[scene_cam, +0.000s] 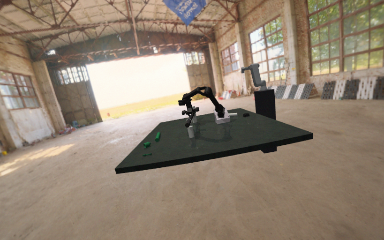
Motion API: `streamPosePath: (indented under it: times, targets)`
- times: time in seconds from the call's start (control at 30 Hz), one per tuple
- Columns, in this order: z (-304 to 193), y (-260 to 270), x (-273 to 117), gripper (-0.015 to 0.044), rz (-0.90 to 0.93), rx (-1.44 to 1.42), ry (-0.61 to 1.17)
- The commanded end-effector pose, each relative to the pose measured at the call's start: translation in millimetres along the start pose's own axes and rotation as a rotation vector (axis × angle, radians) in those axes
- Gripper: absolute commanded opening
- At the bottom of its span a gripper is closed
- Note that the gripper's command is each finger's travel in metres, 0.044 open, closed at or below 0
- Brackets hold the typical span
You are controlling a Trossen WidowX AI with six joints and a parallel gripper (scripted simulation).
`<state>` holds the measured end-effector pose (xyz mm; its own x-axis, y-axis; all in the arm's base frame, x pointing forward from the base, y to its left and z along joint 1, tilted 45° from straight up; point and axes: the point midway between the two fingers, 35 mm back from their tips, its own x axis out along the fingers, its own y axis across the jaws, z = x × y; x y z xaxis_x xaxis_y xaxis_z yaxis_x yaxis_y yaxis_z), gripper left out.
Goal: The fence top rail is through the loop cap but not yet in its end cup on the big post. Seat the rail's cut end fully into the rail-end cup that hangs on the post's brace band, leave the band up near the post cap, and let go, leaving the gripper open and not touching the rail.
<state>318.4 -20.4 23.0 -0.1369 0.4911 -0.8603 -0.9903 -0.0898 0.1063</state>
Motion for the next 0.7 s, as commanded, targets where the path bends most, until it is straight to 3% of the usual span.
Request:
streamPosePath:
  times: [0.0,0.67]
  targets:
    - [-3.4,-0.1,-3.2,0.0000,-0.004,0.002,0.009]
    - [-5.9,-0.1,-4.7,0.0000,-0.004,0.002,0.011]
